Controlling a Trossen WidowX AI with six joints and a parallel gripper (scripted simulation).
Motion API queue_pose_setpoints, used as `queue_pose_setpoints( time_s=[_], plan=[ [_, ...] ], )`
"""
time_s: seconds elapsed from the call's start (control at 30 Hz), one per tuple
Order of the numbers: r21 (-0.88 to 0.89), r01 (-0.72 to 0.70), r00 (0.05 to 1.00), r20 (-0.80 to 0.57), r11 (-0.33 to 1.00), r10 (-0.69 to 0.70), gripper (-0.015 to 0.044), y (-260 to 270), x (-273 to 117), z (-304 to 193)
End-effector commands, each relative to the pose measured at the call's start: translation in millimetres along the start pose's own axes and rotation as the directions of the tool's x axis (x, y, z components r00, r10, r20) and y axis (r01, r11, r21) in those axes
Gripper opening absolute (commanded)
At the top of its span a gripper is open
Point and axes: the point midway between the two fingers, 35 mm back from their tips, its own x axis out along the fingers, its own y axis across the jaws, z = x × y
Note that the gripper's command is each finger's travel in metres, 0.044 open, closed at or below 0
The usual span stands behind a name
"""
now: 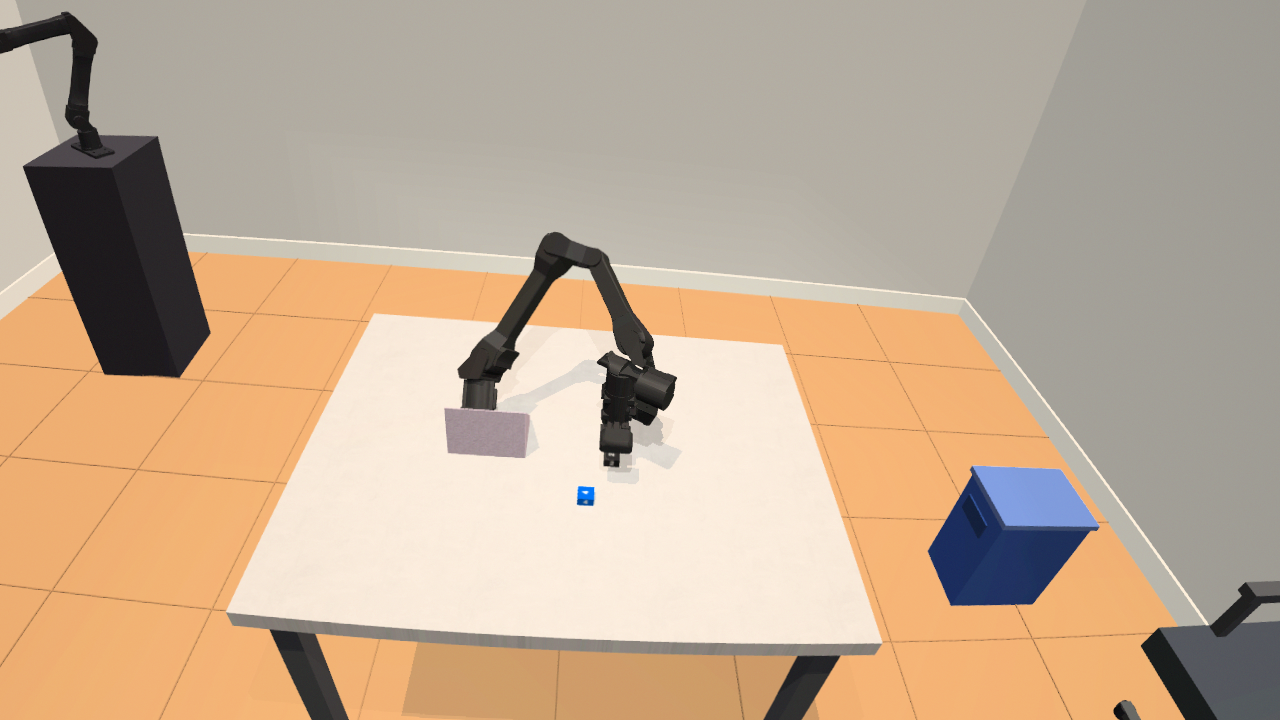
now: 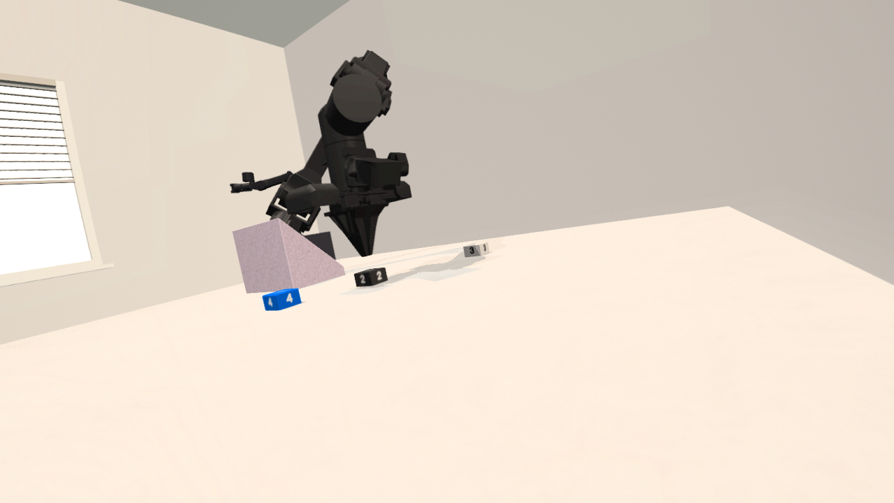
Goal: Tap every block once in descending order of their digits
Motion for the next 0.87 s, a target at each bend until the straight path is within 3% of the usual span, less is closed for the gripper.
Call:
queue_pose_setpoints(
  time_s=[0.0,0.2,0.4,0.53,0.83],
  plan=[
    [-0.011,0.008,1.0,0.002,1.0,-0.008,0.0072,11.2,-9.4,3.5],
    [-0.012,0.021,1.0,0.004,1.0,-0.021,0.023,103.0,-43.0,10.4],
    [-0.013,0.013,1.0,0.004,1.0,-0.013,0.0387,187.9,-69.8,-12.9],
    [-0.01,-0.002,1.0,0.0,1.0,0.002,0.04,233.0,-84.9,-39.3],
    [-0.01,-0.003,1.0,0.0,1.0,0.002,0.04,235.4,-85.7,-41.0]
  ],
)
